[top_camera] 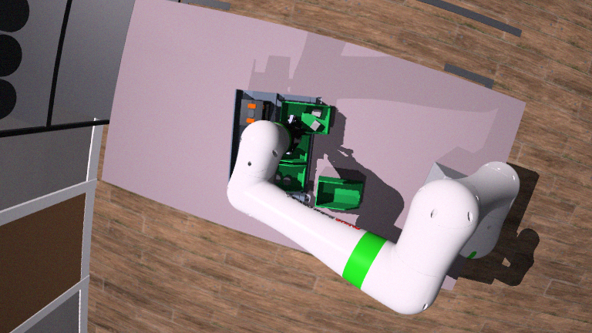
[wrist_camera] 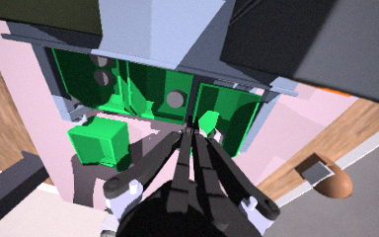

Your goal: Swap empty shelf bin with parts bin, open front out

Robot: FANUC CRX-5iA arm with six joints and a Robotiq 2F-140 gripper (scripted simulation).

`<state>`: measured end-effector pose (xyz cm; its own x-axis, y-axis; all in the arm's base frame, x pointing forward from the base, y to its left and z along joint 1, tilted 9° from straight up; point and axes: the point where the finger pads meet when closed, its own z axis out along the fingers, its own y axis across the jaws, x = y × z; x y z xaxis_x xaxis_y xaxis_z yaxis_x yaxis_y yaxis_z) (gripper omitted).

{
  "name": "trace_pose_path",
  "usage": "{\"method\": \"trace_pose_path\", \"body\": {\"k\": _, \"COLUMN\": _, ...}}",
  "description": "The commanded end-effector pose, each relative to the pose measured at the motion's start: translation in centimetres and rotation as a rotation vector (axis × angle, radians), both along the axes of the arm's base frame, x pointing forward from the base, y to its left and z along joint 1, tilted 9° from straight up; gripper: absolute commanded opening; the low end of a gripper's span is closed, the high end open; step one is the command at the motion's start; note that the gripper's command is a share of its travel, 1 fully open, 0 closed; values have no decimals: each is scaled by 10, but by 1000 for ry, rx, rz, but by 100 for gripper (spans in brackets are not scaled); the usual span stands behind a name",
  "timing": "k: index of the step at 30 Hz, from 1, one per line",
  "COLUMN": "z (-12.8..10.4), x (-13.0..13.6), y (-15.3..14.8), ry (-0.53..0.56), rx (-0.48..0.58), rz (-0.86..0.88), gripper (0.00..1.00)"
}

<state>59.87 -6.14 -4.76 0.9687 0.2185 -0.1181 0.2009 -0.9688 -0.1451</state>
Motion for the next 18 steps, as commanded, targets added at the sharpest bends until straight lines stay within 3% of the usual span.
{"method": "trace_pose_path", "body": {"k": 1, "z": 1, "x": 2, "y": 0, "ry": -5, "rx": 0, "rz": 0, "gripper": 10}}
{"method": "trace_pose_path", "body": {"k": 18, "z": 1, "x": 9, "y": 1, "ry": -16, "rx": 2, "rz": -2, "gripper": 10}}
